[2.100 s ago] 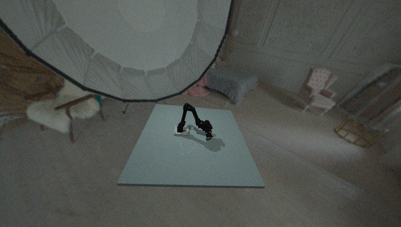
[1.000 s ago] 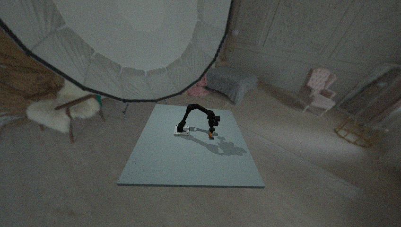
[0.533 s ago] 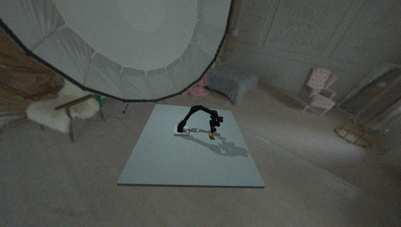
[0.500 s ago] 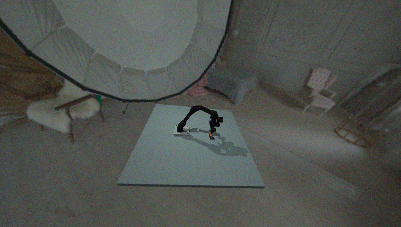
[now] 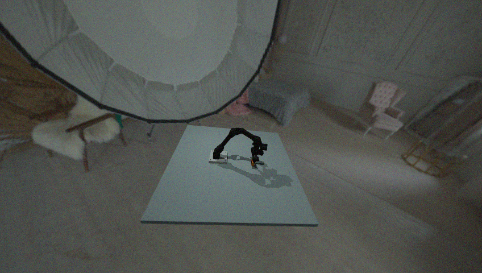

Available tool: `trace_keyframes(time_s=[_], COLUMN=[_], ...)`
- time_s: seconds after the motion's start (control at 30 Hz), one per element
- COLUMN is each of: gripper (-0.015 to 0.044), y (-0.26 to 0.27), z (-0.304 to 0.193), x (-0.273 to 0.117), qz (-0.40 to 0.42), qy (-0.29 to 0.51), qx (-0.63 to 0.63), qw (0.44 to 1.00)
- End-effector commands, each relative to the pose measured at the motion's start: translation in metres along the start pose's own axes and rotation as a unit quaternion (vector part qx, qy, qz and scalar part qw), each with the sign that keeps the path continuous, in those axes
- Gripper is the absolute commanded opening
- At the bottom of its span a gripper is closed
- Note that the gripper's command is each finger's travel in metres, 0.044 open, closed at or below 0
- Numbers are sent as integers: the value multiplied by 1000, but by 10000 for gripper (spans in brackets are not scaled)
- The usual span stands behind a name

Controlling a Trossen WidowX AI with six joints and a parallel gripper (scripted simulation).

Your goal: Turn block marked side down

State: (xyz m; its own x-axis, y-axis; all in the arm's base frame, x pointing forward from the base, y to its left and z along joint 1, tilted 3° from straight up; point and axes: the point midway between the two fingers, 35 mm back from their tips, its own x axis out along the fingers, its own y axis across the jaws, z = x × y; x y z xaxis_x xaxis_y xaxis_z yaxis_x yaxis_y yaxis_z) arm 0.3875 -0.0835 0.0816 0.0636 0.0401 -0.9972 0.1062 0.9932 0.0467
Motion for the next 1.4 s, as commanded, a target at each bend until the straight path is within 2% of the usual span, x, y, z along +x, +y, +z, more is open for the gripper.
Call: trace_keyframes(time_s=[0.0, 0.57, 0.77, 1.37], gripper=[440, 440, 282, 163], y=[0, 0, 0, 0], z=[-2, -3, -3, -3], x=[8, 34, 34, 34], qz=[-1, -1, -1, -1], qy=[4, 4, 4, 4], qx=[1, 1, 1, 1], qw=[1000, 1000, 1000, 1000])
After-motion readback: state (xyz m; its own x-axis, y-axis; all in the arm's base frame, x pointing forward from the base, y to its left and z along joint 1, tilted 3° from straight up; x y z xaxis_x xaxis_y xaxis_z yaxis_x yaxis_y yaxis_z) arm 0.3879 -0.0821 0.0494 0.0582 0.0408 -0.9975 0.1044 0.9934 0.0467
